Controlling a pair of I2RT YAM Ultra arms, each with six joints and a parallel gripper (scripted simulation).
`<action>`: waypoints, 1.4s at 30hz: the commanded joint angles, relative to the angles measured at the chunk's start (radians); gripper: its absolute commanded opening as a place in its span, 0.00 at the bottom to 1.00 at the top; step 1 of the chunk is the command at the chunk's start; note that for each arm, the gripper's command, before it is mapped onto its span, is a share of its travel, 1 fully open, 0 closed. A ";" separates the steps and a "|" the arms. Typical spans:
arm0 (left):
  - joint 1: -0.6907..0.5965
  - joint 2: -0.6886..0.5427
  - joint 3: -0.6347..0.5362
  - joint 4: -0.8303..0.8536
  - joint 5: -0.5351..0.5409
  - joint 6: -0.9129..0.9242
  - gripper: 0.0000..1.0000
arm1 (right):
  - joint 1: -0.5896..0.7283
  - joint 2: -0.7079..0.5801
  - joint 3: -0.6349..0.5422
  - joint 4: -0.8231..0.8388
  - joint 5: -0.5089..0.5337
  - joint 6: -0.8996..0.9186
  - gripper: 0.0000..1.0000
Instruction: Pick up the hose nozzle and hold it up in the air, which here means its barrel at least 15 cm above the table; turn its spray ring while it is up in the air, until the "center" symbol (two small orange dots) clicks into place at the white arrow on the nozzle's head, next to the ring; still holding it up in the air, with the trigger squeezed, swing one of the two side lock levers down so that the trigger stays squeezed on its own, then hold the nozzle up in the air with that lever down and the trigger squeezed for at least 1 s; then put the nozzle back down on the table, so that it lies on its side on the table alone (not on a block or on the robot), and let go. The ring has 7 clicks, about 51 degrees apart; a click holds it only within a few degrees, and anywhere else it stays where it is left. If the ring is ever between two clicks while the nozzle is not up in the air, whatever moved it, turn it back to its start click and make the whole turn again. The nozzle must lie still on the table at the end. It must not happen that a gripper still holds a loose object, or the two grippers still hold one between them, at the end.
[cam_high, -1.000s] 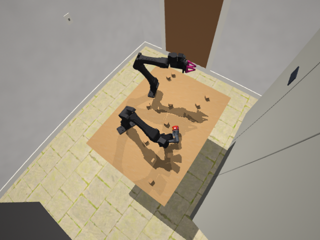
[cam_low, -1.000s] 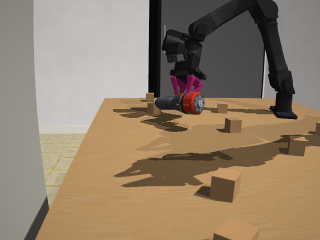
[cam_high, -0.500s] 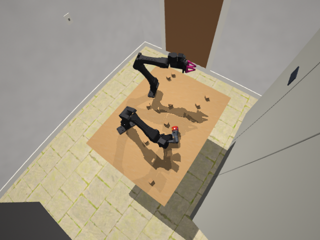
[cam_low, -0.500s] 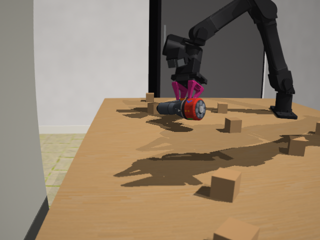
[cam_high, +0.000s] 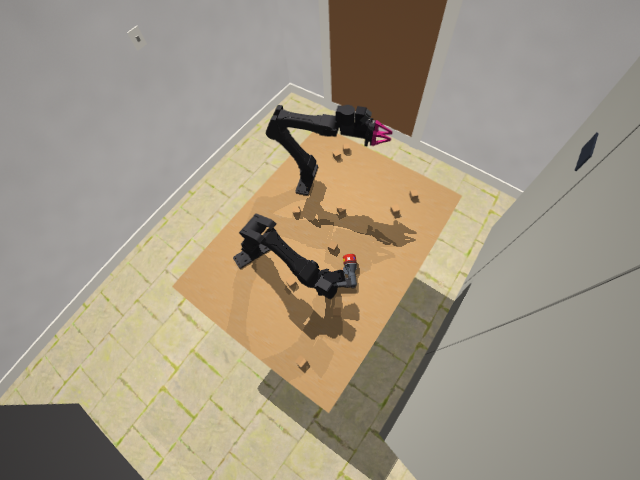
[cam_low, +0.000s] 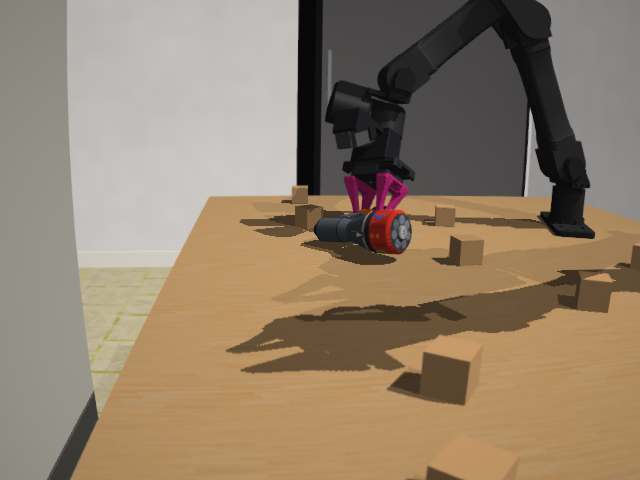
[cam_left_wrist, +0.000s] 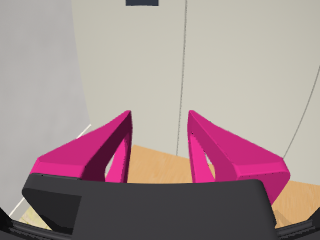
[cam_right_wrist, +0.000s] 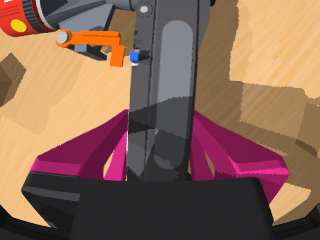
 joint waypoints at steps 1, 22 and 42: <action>-0.009 -0.030 0.049 0.016 -0.003 0.007 0.37 | -0.006 -0.021 0.002 0.061 -0.051 0.004 0.36; -0.009 -0.030 0.049 0.016 -0.003 0.007 0.37 | -0.004 0.006 -0.046 0.087 -0.050 0.001 0.36; -0.009 -0.030 0.049 0.016 -0.003 0.007 0.37 | -0.016 -0.023 0.018 0.053 -0.054 -0.010 0.50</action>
